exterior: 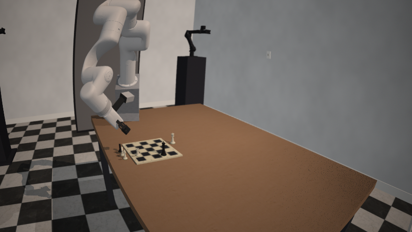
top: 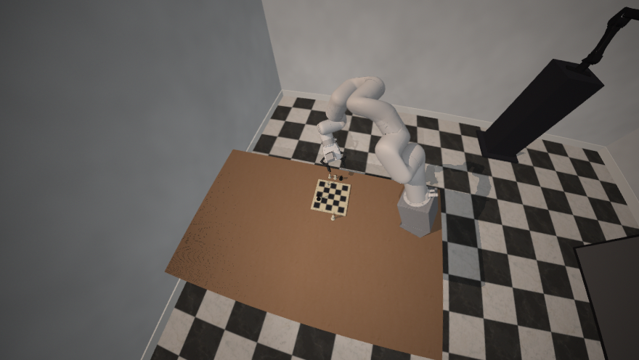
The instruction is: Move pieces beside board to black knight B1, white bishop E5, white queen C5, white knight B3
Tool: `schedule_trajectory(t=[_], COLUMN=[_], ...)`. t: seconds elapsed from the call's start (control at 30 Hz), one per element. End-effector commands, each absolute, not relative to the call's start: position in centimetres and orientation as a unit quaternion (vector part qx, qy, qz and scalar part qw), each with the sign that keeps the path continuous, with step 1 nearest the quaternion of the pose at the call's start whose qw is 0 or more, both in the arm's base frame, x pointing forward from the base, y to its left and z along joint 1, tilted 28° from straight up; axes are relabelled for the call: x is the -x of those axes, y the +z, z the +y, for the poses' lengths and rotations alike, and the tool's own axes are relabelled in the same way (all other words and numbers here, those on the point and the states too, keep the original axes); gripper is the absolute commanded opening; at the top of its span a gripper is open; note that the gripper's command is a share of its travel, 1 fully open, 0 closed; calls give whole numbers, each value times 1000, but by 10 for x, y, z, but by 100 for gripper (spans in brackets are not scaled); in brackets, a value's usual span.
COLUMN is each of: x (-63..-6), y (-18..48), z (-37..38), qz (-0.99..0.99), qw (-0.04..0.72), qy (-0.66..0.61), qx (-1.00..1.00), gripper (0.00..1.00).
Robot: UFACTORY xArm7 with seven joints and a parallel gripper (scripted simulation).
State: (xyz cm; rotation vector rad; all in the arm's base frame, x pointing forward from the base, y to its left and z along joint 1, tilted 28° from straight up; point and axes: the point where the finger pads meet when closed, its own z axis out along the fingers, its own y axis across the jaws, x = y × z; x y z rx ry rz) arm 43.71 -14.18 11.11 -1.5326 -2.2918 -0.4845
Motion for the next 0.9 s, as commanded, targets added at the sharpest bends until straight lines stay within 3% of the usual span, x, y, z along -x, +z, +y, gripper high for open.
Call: schedule_trajectory(t=[0.0, 0.87], x=[-446, -468], y=[108, 101], z=[-172, -261], qz=[-786, -697], qw=[211, 264], qy=[-258, -471], qx=[522, 472], gripper=[100, 100])
